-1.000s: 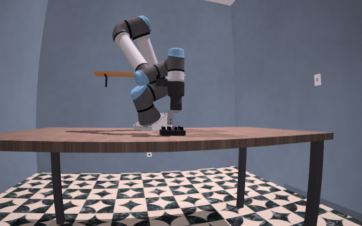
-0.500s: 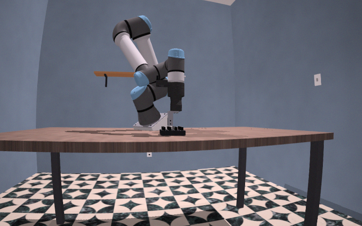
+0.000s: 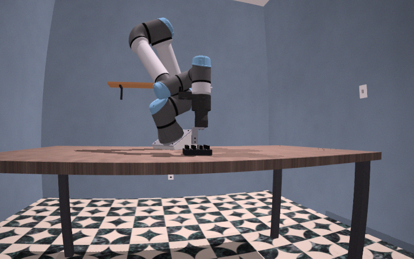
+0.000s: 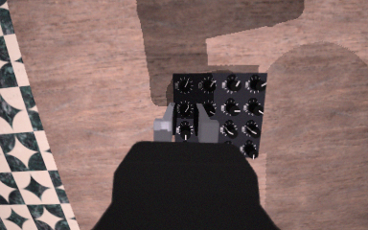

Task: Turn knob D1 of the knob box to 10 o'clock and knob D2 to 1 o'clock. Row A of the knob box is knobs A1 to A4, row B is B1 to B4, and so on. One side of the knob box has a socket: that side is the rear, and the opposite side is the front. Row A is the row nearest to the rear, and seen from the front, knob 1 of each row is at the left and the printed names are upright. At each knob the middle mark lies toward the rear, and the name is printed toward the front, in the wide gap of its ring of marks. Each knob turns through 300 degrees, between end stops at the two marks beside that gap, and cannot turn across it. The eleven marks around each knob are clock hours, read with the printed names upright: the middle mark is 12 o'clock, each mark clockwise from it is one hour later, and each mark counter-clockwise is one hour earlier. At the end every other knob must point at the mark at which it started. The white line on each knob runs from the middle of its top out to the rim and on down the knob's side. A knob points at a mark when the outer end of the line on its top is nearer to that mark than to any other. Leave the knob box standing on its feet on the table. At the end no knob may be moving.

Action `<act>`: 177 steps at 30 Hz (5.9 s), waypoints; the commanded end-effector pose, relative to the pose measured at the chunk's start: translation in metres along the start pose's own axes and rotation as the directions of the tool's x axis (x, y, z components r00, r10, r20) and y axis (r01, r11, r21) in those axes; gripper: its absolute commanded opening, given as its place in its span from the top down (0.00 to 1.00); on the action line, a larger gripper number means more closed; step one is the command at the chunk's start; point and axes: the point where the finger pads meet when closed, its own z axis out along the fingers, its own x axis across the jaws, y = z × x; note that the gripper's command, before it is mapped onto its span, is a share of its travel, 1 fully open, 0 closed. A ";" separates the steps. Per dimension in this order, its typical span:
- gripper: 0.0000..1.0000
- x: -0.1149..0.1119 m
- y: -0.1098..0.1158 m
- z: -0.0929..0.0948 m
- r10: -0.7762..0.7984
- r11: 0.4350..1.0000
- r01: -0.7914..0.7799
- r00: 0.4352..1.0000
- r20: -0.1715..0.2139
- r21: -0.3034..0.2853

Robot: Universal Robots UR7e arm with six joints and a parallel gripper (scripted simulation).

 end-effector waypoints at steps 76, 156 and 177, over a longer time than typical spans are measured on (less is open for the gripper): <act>0.54 0.000 0.000 0.014 0.000 1.000 0.000 1.000 0.001 0.000; 0.70 0.000 0.000 0.014 0.244 0.970 -0.244 0.970 0.001 -0.001; 0.70 0.000 0.000 0.014 0.558 0.830 -0.558 0.830 0.001 -0.001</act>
